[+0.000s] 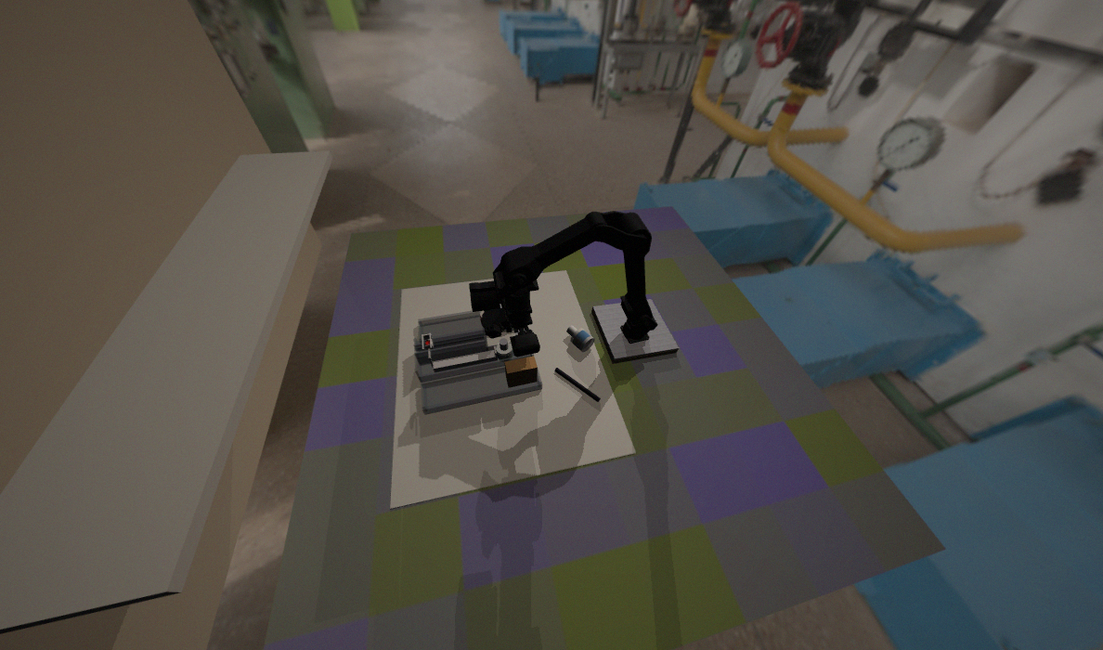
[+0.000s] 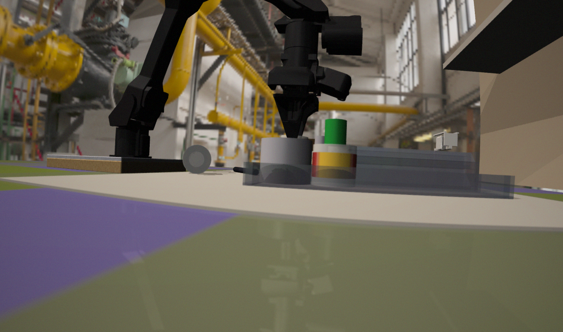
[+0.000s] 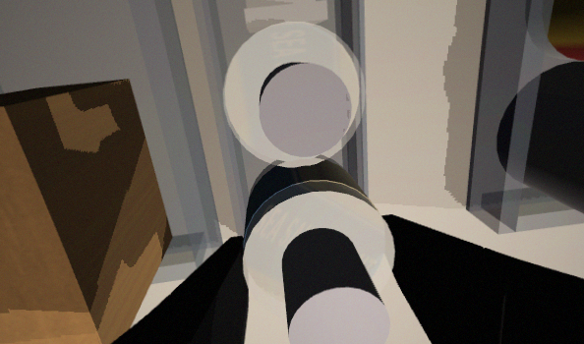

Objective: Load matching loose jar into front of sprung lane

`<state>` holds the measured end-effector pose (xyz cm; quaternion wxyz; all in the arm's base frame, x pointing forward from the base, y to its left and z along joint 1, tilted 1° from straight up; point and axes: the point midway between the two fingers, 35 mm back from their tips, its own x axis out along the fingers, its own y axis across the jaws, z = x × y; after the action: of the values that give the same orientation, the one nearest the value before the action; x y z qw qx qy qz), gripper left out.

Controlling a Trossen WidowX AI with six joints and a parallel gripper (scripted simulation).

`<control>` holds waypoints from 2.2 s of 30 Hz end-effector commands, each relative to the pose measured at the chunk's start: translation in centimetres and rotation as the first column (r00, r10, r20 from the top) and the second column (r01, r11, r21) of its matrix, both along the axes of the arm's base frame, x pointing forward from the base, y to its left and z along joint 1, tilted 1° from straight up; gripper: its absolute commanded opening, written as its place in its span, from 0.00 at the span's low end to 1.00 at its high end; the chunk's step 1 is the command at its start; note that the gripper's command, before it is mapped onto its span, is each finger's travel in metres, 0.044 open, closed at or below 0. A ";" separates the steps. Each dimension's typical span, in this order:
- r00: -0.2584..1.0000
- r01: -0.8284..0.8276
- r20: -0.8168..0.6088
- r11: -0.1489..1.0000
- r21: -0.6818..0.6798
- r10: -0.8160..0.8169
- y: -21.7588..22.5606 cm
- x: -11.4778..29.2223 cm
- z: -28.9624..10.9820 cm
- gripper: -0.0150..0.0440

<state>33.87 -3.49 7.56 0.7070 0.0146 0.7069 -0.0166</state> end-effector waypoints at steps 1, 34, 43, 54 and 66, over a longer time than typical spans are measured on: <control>1.000 0.004 0.023 1.000 0.000 -0.004 0.0 0.5 0.1 0.25; 1.000 0.004 0.023 1.000 0.000 -0.004 0.0 0.8 0.1 0.25; 1.000 0.004 0.023 1.000 0.000 -0.004 0.0 0.8 -0.2 0.25; 1.000 0.004 0.023 1.000 0.000 -0.004 0.0 0.8 -0.5 0.25; 1.000 0.004 0.023 1.000 0.000 -0.004 0.0 0.8 -0.9 0.25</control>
<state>34.12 -3.51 6.68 0.7068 0.0146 0.7071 -0.0166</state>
